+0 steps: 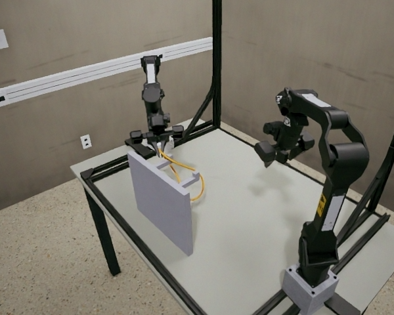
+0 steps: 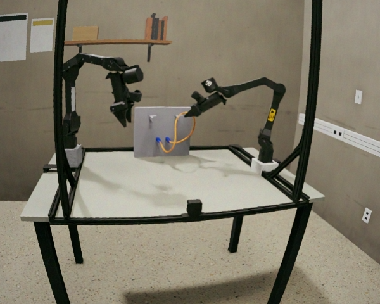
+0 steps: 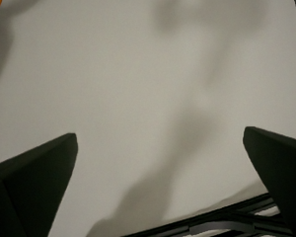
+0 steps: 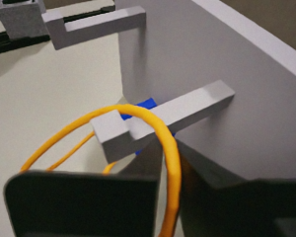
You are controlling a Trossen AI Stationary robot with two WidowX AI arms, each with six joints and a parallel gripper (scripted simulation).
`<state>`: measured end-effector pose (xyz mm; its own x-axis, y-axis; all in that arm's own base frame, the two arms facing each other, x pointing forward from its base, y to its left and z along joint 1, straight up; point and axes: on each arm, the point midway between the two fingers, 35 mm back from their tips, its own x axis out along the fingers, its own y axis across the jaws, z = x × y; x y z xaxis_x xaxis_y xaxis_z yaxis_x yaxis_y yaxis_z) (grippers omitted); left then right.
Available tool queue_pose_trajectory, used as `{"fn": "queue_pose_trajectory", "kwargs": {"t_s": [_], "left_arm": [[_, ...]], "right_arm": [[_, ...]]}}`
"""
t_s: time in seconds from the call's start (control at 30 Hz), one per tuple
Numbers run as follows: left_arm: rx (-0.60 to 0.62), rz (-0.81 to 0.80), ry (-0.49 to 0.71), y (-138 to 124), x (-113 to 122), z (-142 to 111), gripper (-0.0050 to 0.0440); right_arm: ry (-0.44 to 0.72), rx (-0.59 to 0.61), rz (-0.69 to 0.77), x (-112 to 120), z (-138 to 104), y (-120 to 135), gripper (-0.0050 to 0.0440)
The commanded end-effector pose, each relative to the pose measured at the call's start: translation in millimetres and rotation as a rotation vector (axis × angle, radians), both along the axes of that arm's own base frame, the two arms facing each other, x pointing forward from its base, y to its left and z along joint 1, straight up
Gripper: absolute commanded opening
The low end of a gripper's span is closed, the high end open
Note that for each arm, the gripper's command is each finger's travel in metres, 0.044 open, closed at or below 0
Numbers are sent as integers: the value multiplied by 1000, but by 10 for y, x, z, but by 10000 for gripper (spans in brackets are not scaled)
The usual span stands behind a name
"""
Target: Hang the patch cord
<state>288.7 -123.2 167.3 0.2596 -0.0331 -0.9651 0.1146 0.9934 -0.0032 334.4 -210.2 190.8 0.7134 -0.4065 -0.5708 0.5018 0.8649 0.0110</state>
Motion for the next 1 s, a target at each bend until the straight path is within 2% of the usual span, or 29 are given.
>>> {"fn": "queue_pose_trajectory", "kwargs": {"t_s": [0.0,0.97], "left_arm": [[-8,0,-21,-2,-8,68,440],[-8,0,-21,-2,-8,68,440]], "right_arm": [[-15,-18,7,7,75,-13,25],[5,-12,16,-11,-37,-11,25]]}}
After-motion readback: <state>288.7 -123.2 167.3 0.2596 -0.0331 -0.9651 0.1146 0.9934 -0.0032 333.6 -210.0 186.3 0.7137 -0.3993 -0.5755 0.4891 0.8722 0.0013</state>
